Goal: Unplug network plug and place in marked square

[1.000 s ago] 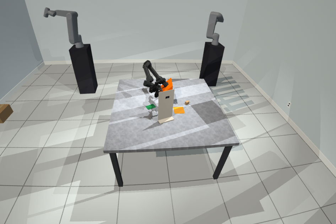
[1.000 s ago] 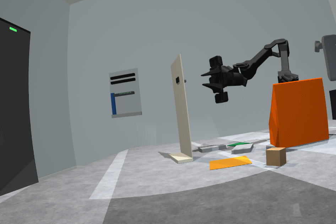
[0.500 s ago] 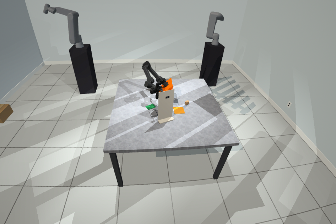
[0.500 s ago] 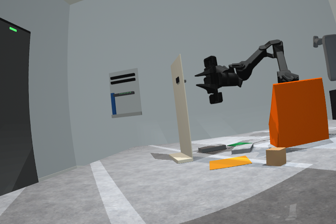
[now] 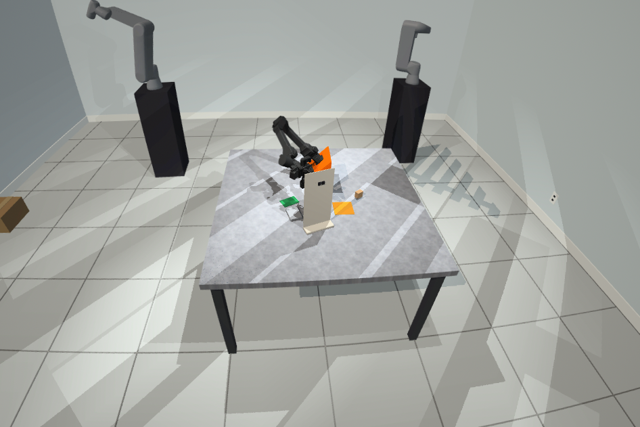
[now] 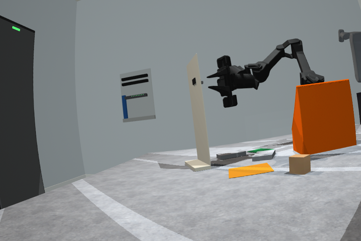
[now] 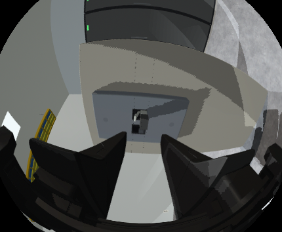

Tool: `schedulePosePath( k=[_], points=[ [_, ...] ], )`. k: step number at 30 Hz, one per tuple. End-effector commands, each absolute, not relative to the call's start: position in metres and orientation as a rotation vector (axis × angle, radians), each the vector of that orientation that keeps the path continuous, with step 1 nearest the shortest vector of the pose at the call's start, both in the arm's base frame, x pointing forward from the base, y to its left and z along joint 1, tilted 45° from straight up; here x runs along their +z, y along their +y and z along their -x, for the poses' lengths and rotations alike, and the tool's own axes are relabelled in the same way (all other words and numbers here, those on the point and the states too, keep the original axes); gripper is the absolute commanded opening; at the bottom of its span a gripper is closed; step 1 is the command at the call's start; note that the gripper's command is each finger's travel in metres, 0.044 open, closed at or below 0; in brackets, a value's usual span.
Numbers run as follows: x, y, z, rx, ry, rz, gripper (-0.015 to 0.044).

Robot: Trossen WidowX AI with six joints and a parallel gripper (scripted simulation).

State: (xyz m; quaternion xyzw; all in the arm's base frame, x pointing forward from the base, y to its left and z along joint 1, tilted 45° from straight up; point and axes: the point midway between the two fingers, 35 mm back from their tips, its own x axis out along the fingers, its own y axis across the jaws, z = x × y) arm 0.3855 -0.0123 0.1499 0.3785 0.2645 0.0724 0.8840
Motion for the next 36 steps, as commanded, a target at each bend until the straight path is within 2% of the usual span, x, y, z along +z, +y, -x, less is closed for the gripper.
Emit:
schedulePosePath(
  k=[1, 20, 36],
  points=[
    [0.151, -0.011, -0.393, 0.151, 0.543, -0.787, 0.0156],
    [0.144, -0.006, -0.416, 0.152, 0.542, -0.788, 0.0156],
    [0.144, -0.006, -0.416, 0.152, 0.542, -0.788, 0.0049]
  ],
)
